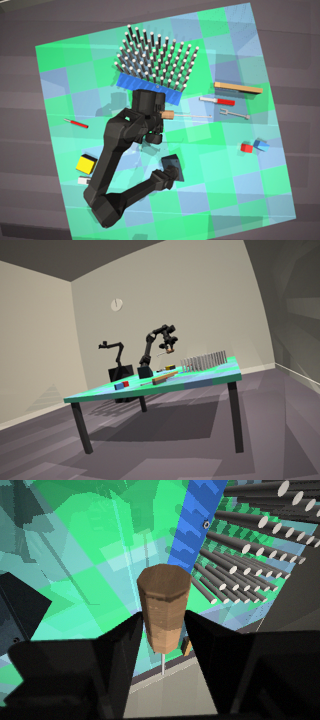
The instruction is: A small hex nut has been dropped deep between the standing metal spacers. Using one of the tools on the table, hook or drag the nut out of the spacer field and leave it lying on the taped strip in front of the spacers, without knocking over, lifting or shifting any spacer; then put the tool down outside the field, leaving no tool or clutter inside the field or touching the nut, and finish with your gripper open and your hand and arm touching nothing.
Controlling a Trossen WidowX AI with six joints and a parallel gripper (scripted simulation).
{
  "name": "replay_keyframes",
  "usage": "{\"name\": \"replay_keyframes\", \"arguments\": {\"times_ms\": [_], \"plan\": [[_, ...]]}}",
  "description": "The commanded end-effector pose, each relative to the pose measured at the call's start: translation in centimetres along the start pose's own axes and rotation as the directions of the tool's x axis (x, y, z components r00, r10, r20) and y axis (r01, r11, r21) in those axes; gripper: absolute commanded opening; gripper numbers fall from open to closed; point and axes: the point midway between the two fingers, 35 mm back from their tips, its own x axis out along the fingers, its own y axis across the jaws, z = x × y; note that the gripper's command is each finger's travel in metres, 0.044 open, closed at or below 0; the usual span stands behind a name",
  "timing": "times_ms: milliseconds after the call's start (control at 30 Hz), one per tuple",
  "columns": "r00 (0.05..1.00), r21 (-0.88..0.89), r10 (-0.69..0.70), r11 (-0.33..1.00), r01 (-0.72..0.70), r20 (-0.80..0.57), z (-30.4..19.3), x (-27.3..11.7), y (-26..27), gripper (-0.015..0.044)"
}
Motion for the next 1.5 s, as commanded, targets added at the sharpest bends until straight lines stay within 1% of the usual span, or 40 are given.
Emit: {"name": "replay_keyframes", "arguments": {"times_ms": [0, 300, 600, 833, 1033, 1267, 1467], "plan": [[1.000, 0.147, 0.002, 0.989, -0.004, 0.011, -1.2, -0.1, -0.8, 0.0000], [0.999, 0.441, 0.014, 0.897, -0.027, 0.033, -4.1, 0.3, -1.8, 0.0000], [0.998, 0.693, 0.030, 0.718, -0.062, 0.058, -7.3, 0.8, -2.4, 0.0000], [0.996, 0.843, 0.032, 0.532, -0.083, 0.077, -9.9, 1.2, -2.8, 0.0000], [0.995, 0.932, 0.030, 0.349, -0.099, 0.094, -12.2, 1.6, -2.9, 0.0000], [0.993, 0.986, 0.025, 0.117, -0.118, 0.115, -14.8, 2.0, -2.9, 0.0000], [0.990, 0.986, 0.021, -0.088, -0.138, 0.141, -17.0, 2.5, -2.7, 0.0000]]}}
